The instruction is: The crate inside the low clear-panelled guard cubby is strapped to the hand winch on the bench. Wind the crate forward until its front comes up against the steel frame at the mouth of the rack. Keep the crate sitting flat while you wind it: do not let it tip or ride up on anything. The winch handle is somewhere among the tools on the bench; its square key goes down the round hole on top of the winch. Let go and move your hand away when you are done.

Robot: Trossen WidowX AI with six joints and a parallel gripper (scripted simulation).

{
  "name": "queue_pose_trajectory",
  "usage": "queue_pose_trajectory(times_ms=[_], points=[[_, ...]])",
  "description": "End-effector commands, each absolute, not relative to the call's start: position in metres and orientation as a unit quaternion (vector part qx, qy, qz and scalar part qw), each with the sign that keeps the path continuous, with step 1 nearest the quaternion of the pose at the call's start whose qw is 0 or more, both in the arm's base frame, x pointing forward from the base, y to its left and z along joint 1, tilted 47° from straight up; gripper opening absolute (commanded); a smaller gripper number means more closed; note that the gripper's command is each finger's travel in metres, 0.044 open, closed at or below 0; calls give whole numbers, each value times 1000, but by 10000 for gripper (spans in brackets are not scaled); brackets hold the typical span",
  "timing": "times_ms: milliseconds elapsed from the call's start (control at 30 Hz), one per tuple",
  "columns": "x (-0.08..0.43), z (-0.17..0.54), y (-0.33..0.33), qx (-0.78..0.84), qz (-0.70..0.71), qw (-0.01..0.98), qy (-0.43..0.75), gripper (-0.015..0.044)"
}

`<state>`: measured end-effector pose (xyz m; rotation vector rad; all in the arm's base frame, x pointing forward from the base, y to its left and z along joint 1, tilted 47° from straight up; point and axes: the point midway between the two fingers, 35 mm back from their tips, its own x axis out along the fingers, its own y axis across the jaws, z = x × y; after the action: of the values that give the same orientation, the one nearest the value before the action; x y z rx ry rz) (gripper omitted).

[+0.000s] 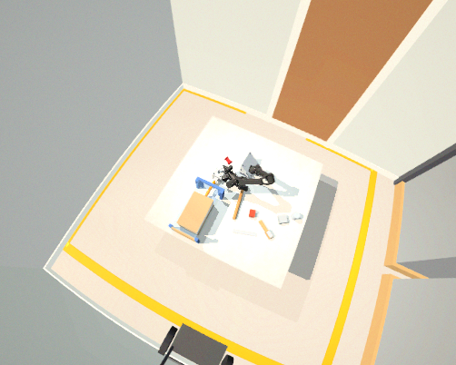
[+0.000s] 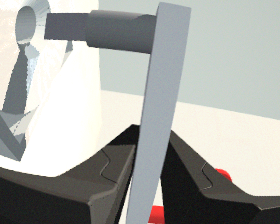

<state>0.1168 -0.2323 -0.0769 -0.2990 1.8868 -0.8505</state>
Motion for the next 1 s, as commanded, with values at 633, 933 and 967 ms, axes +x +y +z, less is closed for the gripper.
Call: queue_pose_trajectory(times_ms=[633, 933, 967], points=[[123, -77, -223, -127, -359, 500, 778, 0], [124, -80, -220, -126, -356, 500, 779, 0], [124, -81, -220, -125, -355, 501, 780, 0]])
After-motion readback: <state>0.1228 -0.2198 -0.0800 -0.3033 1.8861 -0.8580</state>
